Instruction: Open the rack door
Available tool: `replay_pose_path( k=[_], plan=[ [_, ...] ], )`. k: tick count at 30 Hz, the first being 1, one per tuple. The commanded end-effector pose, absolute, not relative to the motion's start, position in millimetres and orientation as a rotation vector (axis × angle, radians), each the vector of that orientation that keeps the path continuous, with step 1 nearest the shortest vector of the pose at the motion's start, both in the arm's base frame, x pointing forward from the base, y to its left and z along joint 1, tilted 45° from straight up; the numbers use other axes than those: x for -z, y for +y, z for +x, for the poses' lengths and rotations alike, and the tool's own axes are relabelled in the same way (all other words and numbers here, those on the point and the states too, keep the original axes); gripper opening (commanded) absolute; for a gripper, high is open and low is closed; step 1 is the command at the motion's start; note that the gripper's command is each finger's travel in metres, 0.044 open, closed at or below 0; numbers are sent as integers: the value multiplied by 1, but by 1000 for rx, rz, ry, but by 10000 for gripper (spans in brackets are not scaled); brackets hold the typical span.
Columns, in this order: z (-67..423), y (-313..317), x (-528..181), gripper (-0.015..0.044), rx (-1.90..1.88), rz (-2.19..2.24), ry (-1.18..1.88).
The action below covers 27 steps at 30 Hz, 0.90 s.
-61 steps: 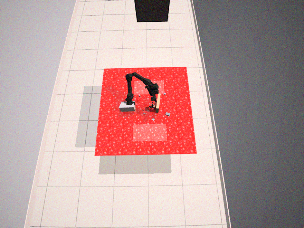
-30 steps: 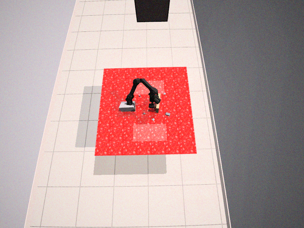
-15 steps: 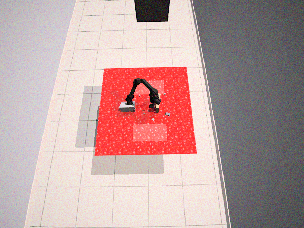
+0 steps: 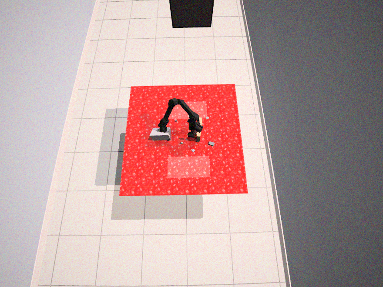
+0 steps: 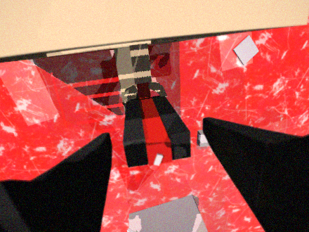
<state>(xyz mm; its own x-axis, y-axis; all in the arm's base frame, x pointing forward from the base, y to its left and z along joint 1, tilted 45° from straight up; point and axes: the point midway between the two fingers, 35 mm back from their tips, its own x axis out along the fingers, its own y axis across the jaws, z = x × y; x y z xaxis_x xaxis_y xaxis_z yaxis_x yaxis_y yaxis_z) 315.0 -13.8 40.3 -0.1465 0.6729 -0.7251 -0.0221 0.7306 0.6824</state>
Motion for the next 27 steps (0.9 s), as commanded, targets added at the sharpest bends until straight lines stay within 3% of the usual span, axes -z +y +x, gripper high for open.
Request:
replay_pose_path(
  k=[1, 15, 22, 27],
  plan=[
    [313, -7, -35, 294, -657, 544, 1622],
    [308, 7, -21, 294, -659, 545, 1621],
    [308, 7, -21, 111, -659, 545, 1621],
    [308, 7, -21, 77, -659, 545, 1621]
  ],
)
